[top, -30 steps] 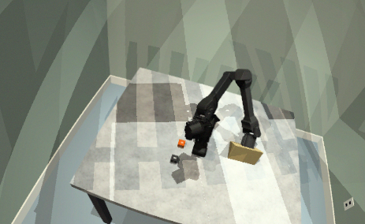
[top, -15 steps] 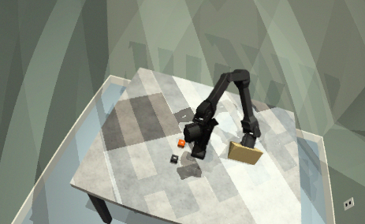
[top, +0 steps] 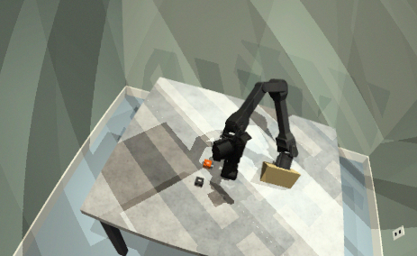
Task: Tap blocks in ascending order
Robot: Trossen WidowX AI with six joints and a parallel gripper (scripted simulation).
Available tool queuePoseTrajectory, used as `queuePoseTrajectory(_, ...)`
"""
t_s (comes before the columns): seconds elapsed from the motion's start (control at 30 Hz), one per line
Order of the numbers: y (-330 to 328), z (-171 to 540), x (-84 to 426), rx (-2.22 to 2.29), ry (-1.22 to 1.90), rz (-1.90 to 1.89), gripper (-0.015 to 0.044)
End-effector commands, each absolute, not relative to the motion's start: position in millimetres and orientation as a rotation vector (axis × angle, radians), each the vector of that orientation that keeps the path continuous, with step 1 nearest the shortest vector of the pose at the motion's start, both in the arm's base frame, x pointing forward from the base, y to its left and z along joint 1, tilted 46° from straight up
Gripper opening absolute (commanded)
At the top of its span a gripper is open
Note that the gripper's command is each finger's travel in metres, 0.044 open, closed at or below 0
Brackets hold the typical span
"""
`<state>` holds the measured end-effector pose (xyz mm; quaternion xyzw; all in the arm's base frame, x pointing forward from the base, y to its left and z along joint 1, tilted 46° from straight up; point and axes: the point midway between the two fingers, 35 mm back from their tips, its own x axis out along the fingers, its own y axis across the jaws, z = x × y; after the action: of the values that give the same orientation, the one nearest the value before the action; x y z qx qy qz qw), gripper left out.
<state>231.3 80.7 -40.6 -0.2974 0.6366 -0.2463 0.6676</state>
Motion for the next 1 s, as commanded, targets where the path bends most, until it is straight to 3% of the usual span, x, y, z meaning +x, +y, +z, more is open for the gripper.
queuePoseTrajectory(0.0, 91.5, -30.4, 233.2, -0.656, 1.434, -0.559, 0.0020)
queuePoseTrajectory(0.13, 133.7, 11.6, 229.0, -0.655, 1.436, -0.557, 0.0020)
queuePoseTrajectory(0.3, 140.7, 19.9, 227.0, -0.655, 1.436, -0.558, 0.0020)
queuePoseTrajectory(0.43, 141.7, 23.4, 258.3, -0.647, 1.442, -0.559, 0.0020)
queuePoseTrajectory(0.63, 137.2, 33.3, 323.6, -0.654, 1.432, -0.560, 0.0020)
queuePoseTrajectory(0.97, 86.0, -17.7, 331.8, -0.655, 1.429, -0.561, 0.0020)
